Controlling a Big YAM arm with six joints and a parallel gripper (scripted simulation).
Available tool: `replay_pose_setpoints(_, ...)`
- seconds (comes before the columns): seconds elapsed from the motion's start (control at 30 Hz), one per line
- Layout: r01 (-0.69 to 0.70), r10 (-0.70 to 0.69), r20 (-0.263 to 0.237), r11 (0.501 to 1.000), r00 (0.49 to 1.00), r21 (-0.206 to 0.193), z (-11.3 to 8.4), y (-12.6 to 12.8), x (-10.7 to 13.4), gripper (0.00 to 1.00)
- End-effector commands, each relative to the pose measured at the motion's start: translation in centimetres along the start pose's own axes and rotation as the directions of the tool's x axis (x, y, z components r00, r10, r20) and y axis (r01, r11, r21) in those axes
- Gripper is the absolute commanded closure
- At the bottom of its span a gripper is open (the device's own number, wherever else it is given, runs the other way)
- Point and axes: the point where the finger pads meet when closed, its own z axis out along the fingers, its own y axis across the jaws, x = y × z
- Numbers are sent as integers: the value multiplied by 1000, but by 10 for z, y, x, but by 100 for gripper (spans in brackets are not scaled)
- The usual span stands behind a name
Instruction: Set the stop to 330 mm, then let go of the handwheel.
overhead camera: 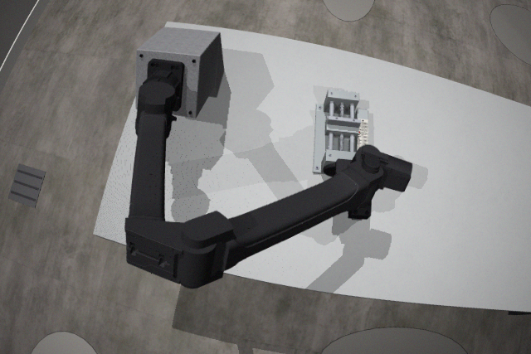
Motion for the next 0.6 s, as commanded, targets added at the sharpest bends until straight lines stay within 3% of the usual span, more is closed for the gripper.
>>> replay_pose_setpoints(0.0,1,-1,2,999,1000,-37,-30,-1,3,94)
replay_pose_setpoints(0.57,7,-7,3,999,1000,-47,-26,-17,3,94)
